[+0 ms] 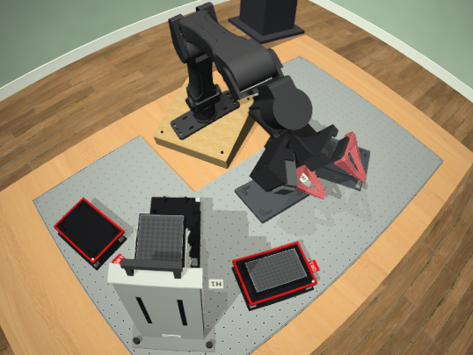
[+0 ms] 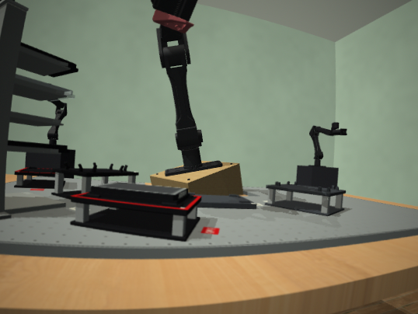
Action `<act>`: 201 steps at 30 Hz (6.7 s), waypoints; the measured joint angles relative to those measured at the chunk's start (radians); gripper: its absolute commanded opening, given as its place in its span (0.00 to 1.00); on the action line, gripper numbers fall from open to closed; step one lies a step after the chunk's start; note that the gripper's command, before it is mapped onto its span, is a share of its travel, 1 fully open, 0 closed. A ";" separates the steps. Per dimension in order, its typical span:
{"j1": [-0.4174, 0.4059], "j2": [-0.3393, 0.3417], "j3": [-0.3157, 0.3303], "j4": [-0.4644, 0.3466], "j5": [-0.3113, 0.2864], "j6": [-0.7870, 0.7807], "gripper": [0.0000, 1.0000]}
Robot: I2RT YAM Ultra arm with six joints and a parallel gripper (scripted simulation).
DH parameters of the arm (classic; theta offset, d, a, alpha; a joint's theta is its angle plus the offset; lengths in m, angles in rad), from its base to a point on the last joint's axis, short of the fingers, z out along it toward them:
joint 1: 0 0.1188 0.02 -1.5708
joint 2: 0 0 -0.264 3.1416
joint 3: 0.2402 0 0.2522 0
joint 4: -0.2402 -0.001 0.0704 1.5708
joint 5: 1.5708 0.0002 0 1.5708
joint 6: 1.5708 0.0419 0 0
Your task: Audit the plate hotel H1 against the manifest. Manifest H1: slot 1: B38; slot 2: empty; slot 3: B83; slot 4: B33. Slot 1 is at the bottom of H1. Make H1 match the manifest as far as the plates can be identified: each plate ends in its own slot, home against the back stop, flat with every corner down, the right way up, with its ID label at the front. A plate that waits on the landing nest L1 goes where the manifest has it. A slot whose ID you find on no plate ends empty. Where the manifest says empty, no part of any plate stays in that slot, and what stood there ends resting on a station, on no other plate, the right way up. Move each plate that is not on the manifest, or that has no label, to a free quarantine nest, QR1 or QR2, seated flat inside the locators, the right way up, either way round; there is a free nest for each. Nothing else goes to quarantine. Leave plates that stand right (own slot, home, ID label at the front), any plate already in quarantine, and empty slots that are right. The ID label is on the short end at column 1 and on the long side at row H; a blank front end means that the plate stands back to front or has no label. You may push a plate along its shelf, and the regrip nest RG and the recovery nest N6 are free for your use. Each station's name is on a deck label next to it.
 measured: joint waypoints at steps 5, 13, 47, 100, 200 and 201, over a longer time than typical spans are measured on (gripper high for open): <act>0.000 0.000 0.000 0.000 0.000 0.000 1.00; 0.000 0.000 0.000 0.000 0.000 0.000 1.00; 0.152 0.019 -0.018 -0.243 0.180 -0.212 0.00; 0.442 -0.093 -0.361 -0.484 0.508 -0.536 0.00; 0.252 -0.790 -1.062 0.060 0.889 -0.845 0.00; 0.259 -0.800 -1.076 0.077 0.900 -0.839 0.00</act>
